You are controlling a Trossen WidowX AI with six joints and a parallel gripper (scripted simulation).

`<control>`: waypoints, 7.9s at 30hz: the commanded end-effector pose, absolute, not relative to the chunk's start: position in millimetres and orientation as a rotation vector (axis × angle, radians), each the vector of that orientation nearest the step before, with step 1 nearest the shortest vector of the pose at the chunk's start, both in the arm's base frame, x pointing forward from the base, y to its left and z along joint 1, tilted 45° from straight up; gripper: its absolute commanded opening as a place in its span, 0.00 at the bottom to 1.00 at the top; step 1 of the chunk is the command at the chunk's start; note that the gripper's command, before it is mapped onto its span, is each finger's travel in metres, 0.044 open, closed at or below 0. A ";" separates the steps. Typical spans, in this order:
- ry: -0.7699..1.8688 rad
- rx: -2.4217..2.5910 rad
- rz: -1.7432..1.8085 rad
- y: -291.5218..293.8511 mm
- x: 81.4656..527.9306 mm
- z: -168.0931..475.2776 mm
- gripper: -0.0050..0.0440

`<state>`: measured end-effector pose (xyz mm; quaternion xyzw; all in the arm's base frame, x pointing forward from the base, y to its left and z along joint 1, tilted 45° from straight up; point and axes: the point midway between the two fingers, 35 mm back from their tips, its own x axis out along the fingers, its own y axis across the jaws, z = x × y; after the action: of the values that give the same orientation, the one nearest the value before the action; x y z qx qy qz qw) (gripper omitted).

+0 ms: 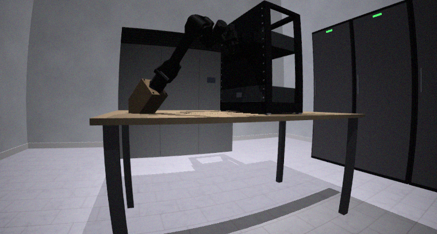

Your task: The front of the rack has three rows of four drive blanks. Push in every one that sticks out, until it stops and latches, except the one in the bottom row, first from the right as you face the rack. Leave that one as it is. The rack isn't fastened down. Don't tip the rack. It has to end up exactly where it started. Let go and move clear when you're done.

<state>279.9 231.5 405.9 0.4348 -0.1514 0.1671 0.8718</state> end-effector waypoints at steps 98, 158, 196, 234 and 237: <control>-0.337 0.921 0.364 240.5 228.3 410.9 0.10; -0.337 0.921 0.364 244.7 255.7 427.2 0.10; -0.337 0.921 0.364 245.3 262.6 433.7 0.10; -0.337 0.921 0.364 245.4 264.9 436.0 0.10; -0.337 0.921 0.364 245.5 265.8 436.7 0.10</control>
<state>265.1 247.0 424.8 0.4326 -0.1512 0.1678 0.8728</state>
